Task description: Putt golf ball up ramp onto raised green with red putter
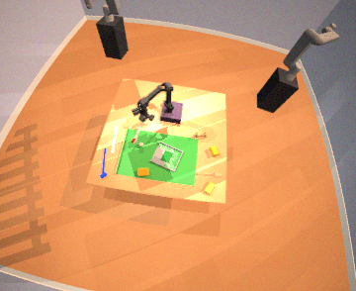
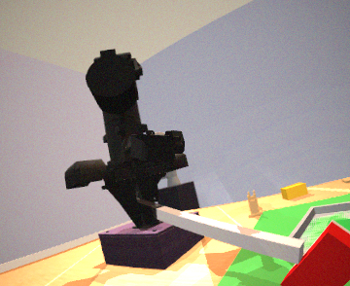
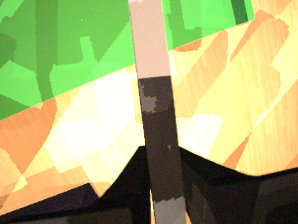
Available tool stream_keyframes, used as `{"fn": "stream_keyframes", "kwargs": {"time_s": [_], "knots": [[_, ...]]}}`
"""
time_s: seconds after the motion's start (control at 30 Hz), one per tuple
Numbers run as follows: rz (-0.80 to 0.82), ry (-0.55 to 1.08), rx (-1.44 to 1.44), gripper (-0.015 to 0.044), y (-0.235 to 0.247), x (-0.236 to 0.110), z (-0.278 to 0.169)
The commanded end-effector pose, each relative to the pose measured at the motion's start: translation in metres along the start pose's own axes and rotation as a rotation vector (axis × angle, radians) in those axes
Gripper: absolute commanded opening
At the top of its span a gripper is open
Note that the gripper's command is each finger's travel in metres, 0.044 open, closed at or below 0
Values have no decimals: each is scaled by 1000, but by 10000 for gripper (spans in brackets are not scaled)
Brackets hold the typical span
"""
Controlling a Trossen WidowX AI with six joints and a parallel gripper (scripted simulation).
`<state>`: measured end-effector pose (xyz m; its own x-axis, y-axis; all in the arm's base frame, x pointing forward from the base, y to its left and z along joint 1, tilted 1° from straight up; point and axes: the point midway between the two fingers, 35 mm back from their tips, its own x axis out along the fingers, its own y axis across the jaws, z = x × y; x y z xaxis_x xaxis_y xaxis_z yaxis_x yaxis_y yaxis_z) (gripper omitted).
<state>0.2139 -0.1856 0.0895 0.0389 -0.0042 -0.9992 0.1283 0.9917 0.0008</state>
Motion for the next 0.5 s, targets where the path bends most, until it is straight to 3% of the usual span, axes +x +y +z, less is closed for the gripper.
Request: {"fn": "stream_keyframes", "kwargs": {"time_s": [0.0,0.47], "knots": [[3,5,8,0,0,15,-1],[3,5,8,0,0,40,-2]]}}
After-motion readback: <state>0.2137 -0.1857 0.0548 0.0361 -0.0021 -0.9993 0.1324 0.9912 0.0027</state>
